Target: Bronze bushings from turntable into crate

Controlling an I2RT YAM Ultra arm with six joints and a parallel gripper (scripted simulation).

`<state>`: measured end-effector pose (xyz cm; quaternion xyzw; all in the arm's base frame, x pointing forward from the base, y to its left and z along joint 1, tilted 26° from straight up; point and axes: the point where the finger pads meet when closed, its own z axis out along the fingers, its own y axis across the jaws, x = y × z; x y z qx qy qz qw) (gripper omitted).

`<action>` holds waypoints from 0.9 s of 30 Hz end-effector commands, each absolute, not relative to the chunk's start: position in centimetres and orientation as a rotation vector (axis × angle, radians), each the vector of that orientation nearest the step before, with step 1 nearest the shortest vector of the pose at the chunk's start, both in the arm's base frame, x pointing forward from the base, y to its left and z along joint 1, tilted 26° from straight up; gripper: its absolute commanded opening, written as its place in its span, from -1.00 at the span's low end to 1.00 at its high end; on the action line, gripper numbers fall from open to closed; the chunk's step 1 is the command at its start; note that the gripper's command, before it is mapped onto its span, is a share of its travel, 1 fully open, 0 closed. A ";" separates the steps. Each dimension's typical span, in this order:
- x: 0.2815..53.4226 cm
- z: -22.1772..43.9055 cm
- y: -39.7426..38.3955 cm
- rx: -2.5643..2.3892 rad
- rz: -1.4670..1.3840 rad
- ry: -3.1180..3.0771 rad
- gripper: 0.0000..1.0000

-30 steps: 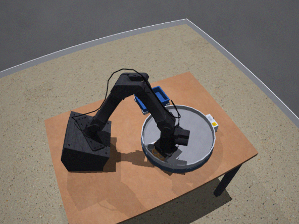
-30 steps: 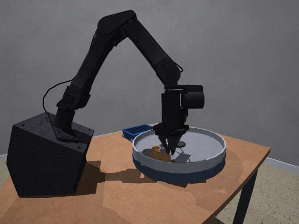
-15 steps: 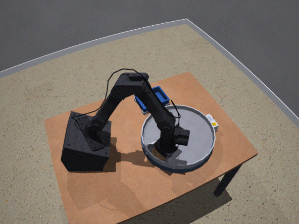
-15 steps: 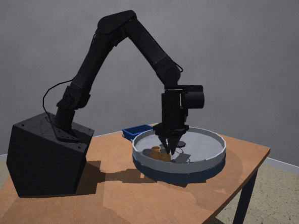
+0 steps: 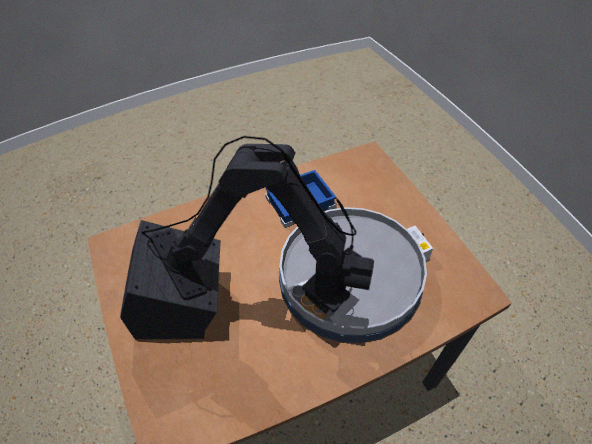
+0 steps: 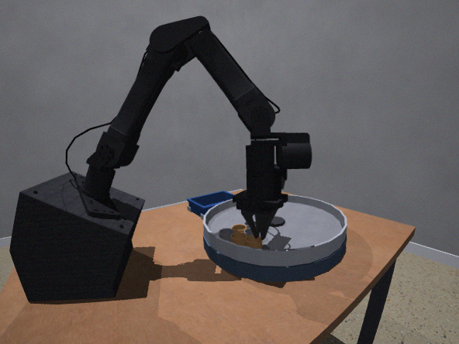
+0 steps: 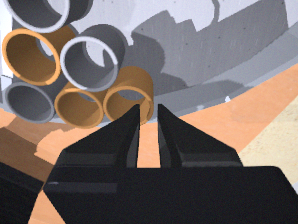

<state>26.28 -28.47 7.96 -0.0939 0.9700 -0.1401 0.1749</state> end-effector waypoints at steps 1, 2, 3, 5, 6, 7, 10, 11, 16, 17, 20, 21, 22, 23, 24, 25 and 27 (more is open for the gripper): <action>27.1 10.0 -29.2 -0.258 -0.457 2.699 -0.70; 27.1 10.0 -29.2 -0.258 -0.457 2.699 -0.70; 27.1 10.0 -29.2 -0.258 -0.457 2.699 -0.70; 27.1 10.0 -29.2 -0.258 -0.457 2.699 -0.70; 27.1 10.0 -29.2 -0.258 -0.457 2.699 -0.70; 27.1 10.0 -29.2 -0.258 -0.457 2.699 -0.70; 27.1 10.0 -29.2 -0.258 -0.457 2.699 -0.70; 27.1 10.0 -29.2 -0.258 -0.457 2.699 -0.70; 27.1 10.0 -29.2 -0.258 -0.457 2.699 -0.70; 27.1 10.0 -29.2 -0.258 -0.457 2.699 -0.70; 27.1 10.0 -29.2 -0.258 -0.457 2.699 -0.70; 27.1 10.0 -29.2 -0.258 -0.457 2.699 -0.70; 27.1 10.0 -29.2 -0.258 -0.457 2.699 -0.70; 27.1 10.0 -29.2 -0.258 -0.457 2.699 -0.70; 27.1 10.0 -29.2 -0.258 -0.457 2.699 -0.70; 27.1 10.0 -29.2 -0.258 -0.457 2.699 -0.70; 26.9 9.7 -29.1 -0.258 -0.452 2.703 -0.70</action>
